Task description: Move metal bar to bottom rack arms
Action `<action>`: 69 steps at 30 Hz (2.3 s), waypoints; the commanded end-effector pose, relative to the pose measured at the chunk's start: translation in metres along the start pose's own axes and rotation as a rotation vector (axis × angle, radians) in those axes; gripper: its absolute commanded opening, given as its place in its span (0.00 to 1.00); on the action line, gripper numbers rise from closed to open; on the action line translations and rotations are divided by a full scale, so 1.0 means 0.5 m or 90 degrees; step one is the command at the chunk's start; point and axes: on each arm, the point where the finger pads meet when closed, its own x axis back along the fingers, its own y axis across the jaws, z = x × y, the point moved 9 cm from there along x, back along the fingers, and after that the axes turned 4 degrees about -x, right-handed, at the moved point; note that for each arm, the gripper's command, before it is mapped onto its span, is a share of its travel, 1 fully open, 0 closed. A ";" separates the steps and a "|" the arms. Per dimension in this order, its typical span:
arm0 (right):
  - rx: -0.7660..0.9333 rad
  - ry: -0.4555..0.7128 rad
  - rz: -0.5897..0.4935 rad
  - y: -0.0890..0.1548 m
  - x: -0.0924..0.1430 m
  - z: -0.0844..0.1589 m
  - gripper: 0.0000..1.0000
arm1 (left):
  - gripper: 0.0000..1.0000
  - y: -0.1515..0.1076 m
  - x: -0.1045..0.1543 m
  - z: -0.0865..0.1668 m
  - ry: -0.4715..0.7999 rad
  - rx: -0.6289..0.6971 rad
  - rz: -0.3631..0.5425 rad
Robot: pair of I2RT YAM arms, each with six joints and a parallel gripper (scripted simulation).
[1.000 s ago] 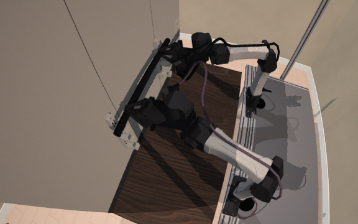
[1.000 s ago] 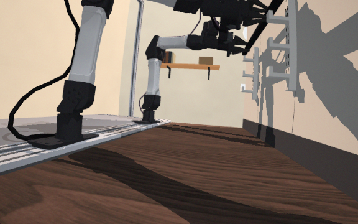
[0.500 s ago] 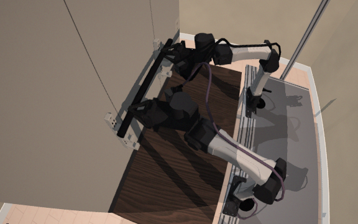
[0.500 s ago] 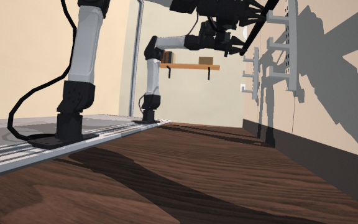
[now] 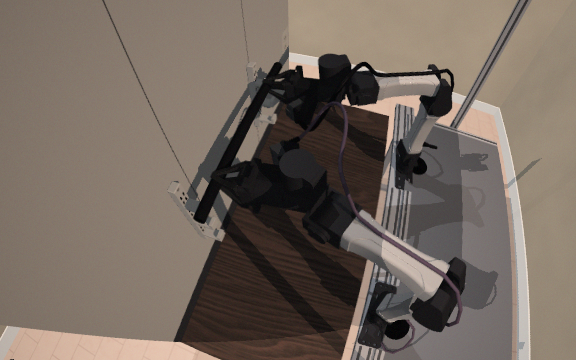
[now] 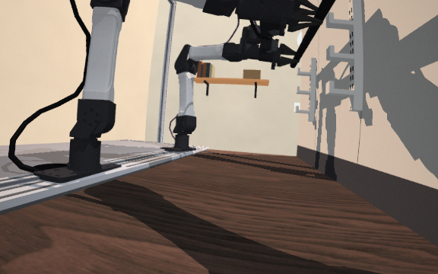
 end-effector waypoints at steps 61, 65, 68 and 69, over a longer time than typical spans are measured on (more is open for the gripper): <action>-0.008 -0.009 0.064 -0.043 0.071 -0.006 0.00 | 0.00 0.042 0.046 -0.006 -0.020 0.004 -0.071; -0.008 -0.009 0.064 -0.043 0.071 -0.007 0.00 | 0.00 0.042 0.046 -0.005 -0.020 0.004 -0.071; -0.008 -0.009 0.064 -0.044 0.071 -0.008 0.00 | 0.00 0.042 0.046 -0.004 -0.020 0.004 -0.071; -0.008 -0.009 0.064 -0.044 0.071 -0.008 0.00 | 0.00 0.042 0.046 -0.004 -0.020 0.004 -0.071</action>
